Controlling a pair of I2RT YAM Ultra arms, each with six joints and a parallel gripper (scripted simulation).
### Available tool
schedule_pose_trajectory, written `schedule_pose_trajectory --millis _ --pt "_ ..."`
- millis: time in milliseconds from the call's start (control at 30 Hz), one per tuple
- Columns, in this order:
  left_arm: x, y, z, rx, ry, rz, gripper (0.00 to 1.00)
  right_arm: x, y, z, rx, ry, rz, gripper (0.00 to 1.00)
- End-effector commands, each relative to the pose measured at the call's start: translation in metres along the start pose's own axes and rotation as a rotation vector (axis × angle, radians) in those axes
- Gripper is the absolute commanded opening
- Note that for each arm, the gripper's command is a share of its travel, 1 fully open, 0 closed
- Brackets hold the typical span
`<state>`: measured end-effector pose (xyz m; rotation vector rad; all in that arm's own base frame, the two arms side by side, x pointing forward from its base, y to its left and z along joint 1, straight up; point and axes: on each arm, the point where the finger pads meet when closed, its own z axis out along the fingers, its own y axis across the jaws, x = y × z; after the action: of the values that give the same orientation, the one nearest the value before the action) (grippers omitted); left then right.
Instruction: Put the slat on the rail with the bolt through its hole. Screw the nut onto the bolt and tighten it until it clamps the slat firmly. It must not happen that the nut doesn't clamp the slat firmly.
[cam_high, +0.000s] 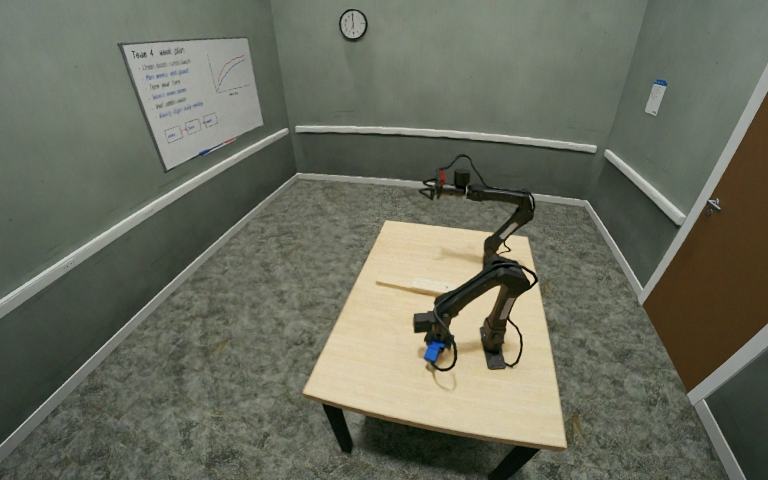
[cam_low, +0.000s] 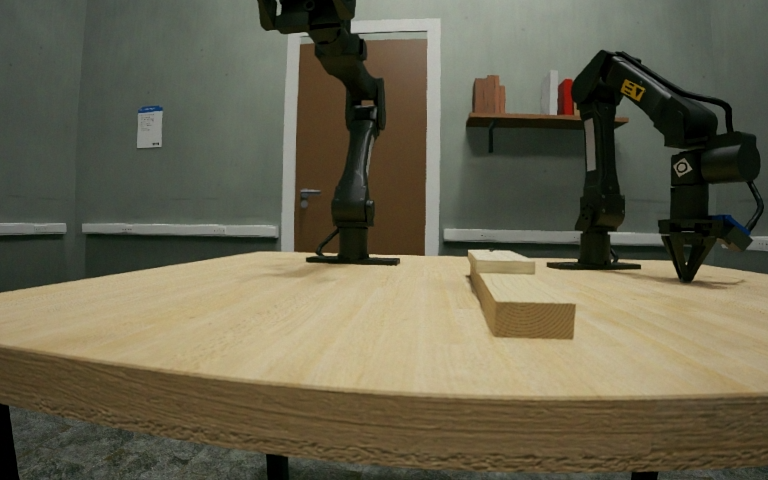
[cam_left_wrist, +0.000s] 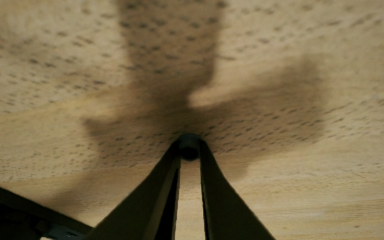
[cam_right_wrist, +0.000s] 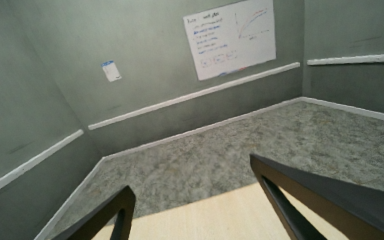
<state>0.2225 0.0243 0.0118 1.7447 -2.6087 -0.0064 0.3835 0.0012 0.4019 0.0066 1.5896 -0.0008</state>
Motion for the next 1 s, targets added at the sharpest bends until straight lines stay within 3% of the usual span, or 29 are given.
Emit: schedule_pose_trajectory --millis 0,967 --pt "-0.001 -0.002 -0.002 0.009 -0.005 0.000 0.12 -0.010 0.000 -0.003 -0.005 -0.031 -0.004 1.00" --pt "-0.002 -0.004 -0.022 0.013 -0.007 -0.003 0.12 -0.010 0.000 -0.003 -0.005 -0.031 -0.004 1.00"
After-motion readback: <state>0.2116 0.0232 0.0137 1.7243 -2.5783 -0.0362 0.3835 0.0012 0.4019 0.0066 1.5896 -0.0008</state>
